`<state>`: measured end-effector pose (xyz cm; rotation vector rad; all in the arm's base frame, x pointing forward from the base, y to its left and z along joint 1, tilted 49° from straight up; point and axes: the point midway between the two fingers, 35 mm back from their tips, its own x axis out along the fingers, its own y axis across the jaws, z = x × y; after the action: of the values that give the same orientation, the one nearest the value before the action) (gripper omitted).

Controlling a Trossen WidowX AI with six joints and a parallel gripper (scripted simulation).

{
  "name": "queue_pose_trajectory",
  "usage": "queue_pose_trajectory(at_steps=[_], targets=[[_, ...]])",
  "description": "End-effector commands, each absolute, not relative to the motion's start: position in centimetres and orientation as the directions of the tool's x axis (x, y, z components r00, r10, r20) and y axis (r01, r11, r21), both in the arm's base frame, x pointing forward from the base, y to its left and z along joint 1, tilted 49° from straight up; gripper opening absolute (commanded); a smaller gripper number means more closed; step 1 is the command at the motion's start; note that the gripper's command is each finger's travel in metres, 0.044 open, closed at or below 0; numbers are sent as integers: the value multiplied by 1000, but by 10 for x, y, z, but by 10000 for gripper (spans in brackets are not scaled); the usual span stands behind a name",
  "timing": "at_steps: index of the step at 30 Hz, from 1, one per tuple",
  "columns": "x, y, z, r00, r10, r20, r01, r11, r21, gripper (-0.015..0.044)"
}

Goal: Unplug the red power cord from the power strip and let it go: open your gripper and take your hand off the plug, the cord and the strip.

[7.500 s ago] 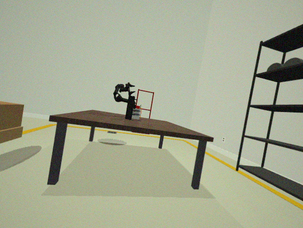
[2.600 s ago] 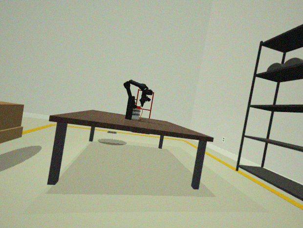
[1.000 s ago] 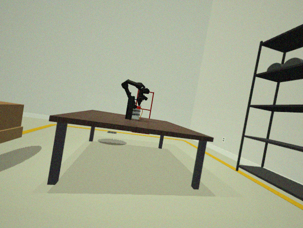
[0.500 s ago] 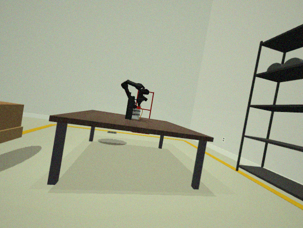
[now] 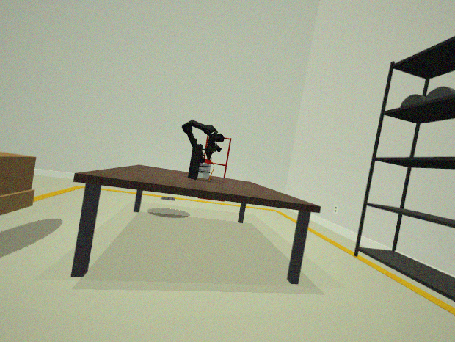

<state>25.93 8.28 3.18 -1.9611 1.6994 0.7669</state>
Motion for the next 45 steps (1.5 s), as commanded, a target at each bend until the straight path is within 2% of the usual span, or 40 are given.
queue_pose_trajectory(at_steps=[1, 15, 28, 32, 36, 45], targets=[[259, 89, 26, 95, -744, -661, -987, -155, 32, 0], [257, 105, 10, 97, -743, -662, -987, -157, 32, 0], [257, 99, 14, 99, -746, -659, -987, -160, 33, 341], [256, 117, 1, 99, -744, -661, -986, -161, 32, 440], [249, 146, -22, 99, -744, -661, -987, -160, 32, 440], [248, 147, -23, 99, -744, -661, -987, -160, 32, 440]])
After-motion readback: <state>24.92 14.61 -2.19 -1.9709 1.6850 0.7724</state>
